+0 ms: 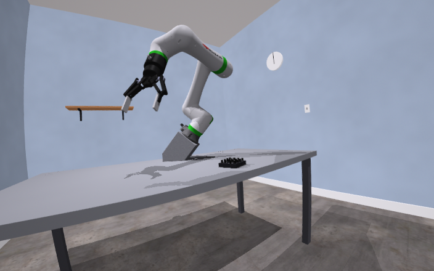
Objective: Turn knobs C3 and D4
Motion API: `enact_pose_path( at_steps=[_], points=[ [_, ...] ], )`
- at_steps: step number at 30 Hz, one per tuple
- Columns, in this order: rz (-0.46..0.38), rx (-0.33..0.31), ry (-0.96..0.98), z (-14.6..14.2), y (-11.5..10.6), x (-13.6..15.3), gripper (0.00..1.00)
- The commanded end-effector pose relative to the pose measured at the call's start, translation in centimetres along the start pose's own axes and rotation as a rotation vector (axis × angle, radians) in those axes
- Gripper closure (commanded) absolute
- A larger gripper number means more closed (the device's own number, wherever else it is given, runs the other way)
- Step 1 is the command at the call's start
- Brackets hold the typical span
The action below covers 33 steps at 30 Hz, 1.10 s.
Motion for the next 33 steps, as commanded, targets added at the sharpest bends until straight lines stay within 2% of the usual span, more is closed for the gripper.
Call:
enact_pose_path(
  at_steps=[1, 21, 24, 32, 33],
  points=[
    [0.000, 0.000, 0.000, 0.0, 0.0, 0.0, 0.00],
    [0.002, 0.001, 0.013, 0.3, 0.1, -0.1, 0.00],
    [0.013, 0.006, 0.062, 1.6, 0.3, -0.8, 0.00],
    [0.070, 0.019, 0.307, 7.6, 1.6, -4.5, 0.00],
    [0.070, 0.019, 0.307, 7.6, 1.6, -4.5, 0.00]
  ],
)
Point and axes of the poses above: the point where the finger pads meet when closed, its own y axis out along the fingers, its own z axis across the jaws, x = y × z, the point moved 4 cm from there along -y, back along the fingers
